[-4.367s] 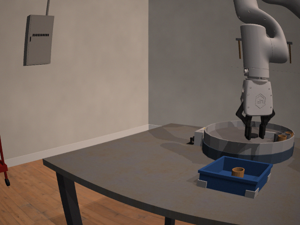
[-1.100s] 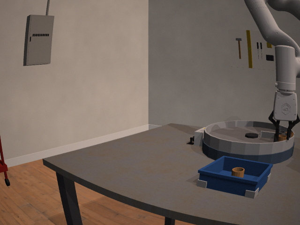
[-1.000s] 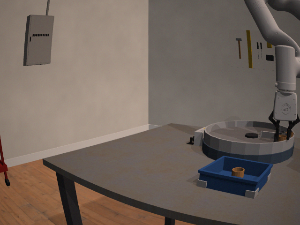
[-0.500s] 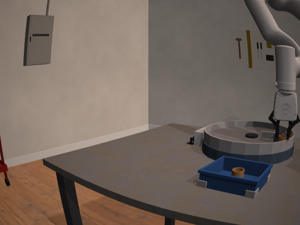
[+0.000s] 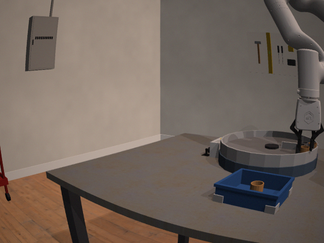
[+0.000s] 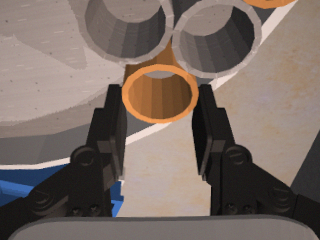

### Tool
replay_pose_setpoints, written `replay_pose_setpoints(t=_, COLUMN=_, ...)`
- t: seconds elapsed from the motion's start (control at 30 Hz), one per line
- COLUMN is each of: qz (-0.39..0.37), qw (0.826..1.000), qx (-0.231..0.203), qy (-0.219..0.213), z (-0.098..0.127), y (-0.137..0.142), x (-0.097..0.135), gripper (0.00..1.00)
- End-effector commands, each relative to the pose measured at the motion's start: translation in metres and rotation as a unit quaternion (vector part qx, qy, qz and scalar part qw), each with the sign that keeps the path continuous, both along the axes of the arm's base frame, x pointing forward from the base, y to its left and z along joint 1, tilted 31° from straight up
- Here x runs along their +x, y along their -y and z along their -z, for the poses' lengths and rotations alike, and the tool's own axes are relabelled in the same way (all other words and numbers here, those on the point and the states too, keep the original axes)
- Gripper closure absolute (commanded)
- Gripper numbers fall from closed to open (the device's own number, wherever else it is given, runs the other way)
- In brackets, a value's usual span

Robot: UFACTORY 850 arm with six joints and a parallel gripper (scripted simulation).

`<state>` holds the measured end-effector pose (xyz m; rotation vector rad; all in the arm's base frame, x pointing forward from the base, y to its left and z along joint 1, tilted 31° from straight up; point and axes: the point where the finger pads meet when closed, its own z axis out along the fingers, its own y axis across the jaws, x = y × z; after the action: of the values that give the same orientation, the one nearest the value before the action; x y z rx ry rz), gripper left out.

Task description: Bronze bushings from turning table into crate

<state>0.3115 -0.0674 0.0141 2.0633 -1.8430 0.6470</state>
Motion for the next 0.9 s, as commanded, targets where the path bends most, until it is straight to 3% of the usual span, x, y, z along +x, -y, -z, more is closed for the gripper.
replay_pose_setpoints(t=0.0, qz=0.0, qw=1.0, qx=0.0, qy=0.0, z=0.0, y=0.0, x=0.0, gripper=1.0)
replay_pose_setpoints(t=0.17, qz=0.0, qw=1.0, qx=0.0, qy=0.0, z=-0.009, y=-0.005, x=-0.001, gripper=1.0)
replay_pose_setpoints(t=0.43, qz=0.0, qw=1.0, qx=0.0, qy=0.0, z=-0.04, y=-0.024, x=-0.006, gripper=1.0)
replay_pose_setpoints(t=0.87, qz=0.0, qw=1.0, qx=0.0, qy=0.0, z=-0.058, y=-0.034, x=-0.009, gripper=1.0)
